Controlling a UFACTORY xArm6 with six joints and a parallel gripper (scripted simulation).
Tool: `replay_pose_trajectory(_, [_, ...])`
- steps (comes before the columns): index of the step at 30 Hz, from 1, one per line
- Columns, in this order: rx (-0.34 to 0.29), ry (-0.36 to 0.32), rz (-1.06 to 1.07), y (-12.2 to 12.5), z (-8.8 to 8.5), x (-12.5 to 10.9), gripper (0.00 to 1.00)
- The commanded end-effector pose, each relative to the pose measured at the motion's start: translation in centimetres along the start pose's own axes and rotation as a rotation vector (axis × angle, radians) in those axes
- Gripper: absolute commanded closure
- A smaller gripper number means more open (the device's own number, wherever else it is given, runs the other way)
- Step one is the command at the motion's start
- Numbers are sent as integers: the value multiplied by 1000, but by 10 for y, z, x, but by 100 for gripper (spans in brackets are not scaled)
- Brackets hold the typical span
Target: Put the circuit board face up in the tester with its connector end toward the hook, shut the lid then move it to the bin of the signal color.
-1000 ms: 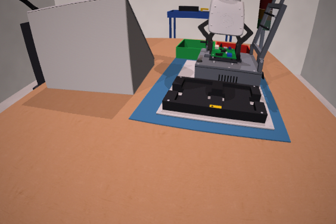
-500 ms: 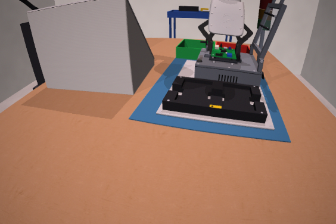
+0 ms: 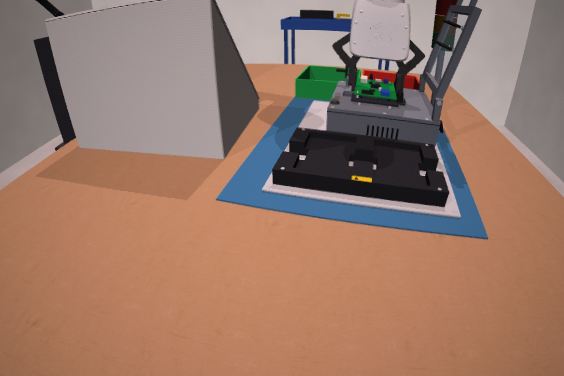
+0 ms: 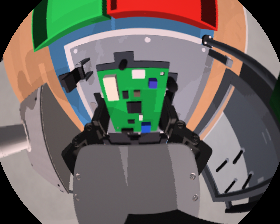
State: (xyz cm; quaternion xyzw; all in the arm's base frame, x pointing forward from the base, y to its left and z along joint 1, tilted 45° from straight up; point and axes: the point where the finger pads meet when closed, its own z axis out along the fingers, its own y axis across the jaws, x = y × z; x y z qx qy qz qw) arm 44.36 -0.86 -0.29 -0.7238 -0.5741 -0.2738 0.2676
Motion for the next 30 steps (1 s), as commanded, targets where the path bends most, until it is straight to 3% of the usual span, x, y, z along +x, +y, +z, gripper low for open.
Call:
replay_pose_trajectory(1, [-4, -1, -1, 2, -1, 0, 21])
replay_pose_trajectory(26, [-4, -1, -1, 2, 2, 0, 21])
replay_pose_trajectory(27, [-4, -1, -1, 2, 2, 0, 0])
replay_pose_trajectory(30, [-4, -1, -1, 2, 2, 0, 0])
